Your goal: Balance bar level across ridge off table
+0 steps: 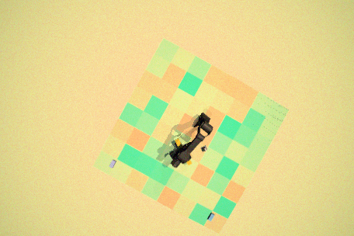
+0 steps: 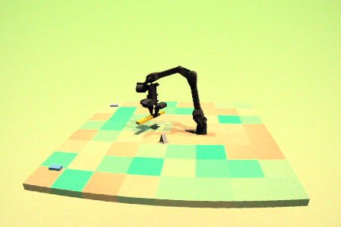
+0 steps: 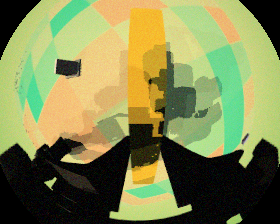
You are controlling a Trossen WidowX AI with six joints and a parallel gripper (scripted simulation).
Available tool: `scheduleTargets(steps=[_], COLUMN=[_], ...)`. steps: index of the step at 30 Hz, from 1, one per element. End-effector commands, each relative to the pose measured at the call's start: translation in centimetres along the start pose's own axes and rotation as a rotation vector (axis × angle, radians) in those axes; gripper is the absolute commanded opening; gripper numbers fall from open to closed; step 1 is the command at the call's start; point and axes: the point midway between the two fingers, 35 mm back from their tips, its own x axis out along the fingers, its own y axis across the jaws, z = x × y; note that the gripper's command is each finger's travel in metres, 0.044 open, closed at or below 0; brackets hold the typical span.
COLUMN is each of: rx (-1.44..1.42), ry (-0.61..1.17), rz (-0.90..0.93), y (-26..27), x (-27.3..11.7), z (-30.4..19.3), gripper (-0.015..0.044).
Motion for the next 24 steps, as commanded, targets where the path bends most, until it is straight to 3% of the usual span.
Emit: scheduleTargets(steps=[1, 7, 24], rx=[-0.004, -0.022, -0.524], ry=[-0.012, -0.012, -0.013], rz=[-0.017, -0.016, -0.015], y=[0.1, 0.3, 5.4], x=[-1.7, -2.1, -2.3], z=[0.0, 0.2, 4.4], gripper=[0.0000, 0.0000, 0.0000])
